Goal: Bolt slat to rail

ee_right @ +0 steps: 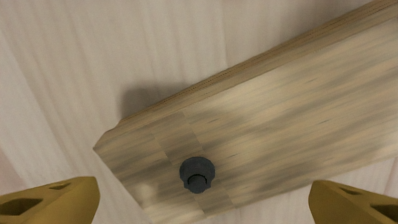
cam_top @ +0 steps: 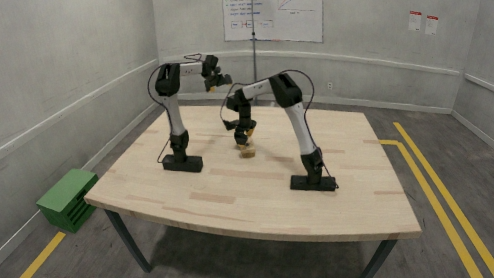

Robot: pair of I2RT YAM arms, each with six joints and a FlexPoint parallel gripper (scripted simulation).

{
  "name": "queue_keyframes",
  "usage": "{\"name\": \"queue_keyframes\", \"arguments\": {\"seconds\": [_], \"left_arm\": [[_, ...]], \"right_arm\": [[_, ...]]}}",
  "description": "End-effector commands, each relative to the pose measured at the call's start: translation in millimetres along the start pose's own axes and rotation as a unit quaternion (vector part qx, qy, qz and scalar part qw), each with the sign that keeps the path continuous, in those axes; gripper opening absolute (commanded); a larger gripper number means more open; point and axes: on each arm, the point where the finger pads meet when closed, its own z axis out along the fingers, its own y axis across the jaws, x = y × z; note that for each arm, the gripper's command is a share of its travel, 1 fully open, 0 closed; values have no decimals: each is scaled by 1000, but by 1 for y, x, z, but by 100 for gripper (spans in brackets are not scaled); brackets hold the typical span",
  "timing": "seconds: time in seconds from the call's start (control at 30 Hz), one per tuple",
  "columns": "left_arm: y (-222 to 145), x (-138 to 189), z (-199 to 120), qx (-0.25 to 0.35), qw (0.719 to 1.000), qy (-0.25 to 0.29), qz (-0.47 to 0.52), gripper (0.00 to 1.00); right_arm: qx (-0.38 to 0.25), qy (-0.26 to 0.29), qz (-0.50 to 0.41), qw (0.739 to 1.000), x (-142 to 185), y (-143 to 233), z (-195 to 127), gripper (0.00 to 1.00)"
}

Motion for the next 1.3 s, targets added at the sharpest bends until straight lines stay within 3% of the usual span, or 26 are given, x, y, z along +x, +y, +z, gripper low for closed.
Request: {"name": "queue_keyframes", "arguments": {"seconds": [0.0,0.33,0.7,0.9,1.27], "left_arm": [[2,-38,-24,22,996,-85,33,100],[26,-78,-70,10,978,-195,73,100],[57,-117,-146,-36,931,-336,135,100],[65,-124,-171,-56,912,-376,154,100],[65,-126,-171,-58,911,-377,155,100]], "right_arm": [[4,-8,1,1000,-2,-2,-5,100],[4,-8,1,1000,-2,-2,-5,100],[4,-8,1,1000,-2,-2,-5,100],[4,-8,1,1000,-2,-2,-5,100],[4,-8,1,1000,-2,-2,-5,100]]}}
